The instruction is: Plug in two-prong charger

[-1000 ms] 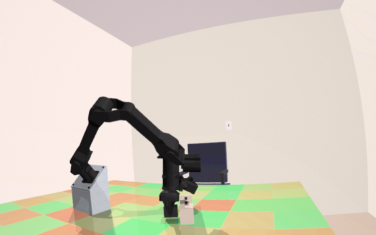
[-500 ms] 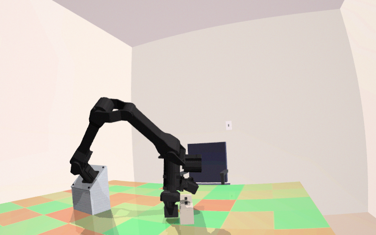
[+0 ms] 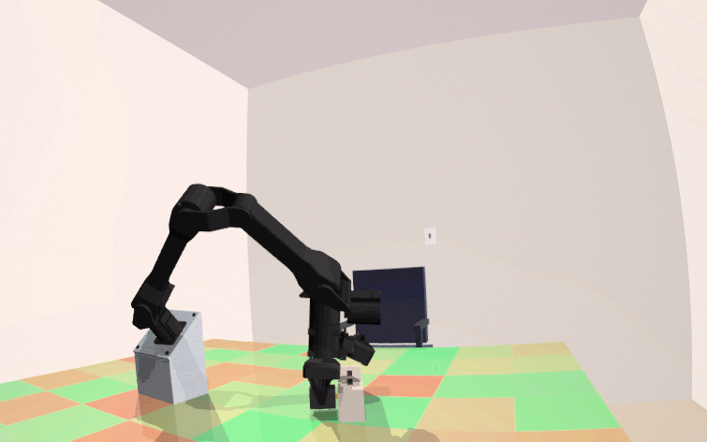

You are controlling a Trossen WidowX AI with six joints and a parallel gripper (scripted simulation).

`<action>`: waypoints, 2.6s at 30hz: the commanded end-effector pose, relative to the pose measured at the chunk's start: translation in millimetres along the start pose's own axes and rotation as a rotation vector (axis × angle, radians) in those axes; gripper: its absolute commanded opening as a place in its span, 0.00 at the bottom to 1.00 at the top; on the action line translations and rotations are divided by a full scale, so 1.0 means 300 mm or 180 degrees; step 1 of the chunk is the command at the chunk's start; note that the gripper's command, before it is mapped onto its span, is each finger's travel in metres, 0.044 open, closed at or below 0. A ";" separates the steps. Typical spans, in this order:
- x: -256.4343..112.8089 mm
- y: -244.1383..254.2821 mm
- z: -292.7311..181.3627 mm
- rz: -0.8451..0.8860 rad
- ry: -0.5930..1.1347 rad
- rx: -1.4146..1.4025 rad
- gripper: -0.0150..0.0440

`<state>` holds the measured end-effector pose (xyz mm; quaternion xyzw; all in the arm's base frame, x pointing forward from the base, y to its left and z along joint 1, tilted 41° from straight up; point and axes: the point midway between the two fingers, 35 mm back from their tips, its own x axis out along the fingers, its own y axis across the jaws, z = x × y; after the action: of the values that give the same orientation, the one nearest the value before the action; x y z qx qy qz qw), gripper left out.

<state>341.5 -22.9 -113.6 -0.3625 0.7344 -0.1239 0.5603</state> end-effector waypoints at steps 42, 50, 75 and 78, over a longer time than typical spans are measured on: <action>-0.006 0.002 0.047 0.0005 -0.0063 0.0049 0.25; -0.006 0.002 0.044 0.0005 -0.0063 0.0049 0.25; -0.001 -0.001 0.022 -0.0010 0.0007 0.0011 0.30; -0.001 -0.001 0.022 -0.0010 0.0007 0.0011 0.43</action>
<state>347.2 -21.4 -115.4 -0.3629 0.7347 -0.1263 0.5591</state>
